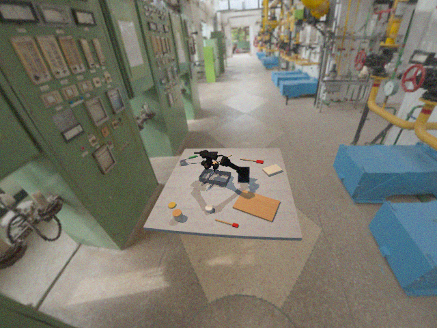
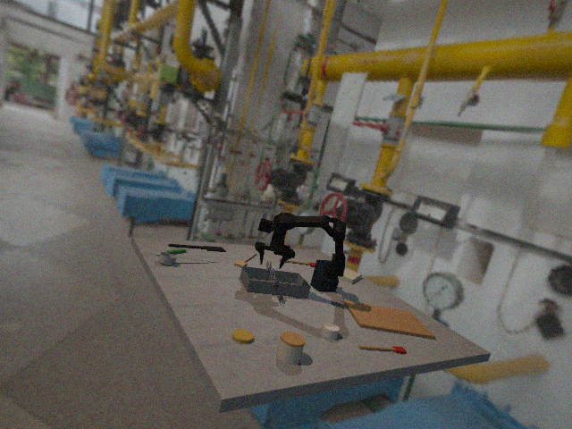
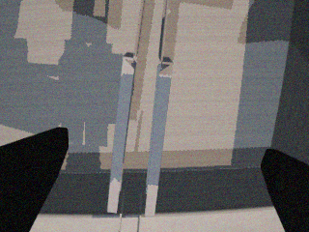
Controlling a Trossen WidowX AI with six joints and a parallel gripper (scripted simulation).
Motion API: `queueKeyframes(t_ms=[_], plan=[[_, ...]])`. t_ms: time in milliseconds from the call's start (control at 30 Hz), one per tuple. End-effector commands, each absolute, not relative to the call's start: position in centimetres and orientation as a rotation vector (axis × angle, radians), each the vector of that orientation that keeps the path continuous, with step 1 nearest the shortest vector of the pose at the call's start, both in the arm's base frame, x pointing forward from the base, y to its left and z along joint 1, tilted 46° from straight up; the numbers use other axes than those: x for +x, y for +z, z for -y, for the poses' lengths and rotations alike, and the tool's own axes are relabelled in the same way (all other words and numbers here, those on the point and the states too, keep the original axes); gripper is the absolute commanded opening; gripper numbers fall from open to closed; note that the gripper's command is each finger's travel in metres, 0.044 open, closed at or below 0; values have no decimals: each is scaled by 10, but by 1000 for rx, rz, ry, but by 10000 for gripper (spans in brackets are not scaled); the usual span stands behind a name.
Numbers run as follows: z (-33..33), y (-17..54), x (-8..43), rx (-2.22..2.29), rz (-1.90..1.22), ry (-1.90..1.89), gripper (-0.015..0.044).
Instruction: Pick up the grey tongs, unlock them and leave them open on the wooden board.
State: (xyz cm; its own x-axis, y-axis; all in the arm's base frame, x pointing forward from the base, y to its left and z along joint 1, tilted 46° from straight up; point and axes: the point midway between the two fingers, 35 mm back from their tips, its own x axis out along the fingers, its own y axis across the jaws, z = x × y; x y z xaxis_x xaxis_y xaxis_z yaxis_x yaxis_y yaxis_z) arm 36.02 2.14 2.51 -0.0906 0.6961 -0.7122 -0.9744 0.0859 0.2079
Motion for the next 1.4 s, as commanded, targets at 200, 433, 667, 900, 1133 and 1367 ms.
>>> queueKeyframes(t_ms=[200, 433, 667, 900, 1133, 1367], plan=[[-33, 31, 354, -450, -799, 1507, 440], [-35, 29, 354, -450, -799, 1507, 440], [-43, 21, 354, -451, -799, 1506, 440], [-51, 12, 353, -451, -799, 1506, 440], [-59, 4, 352, -451, -798, 1506, 440], [-67, -4, 350, -450, -798, 1507, 440]])
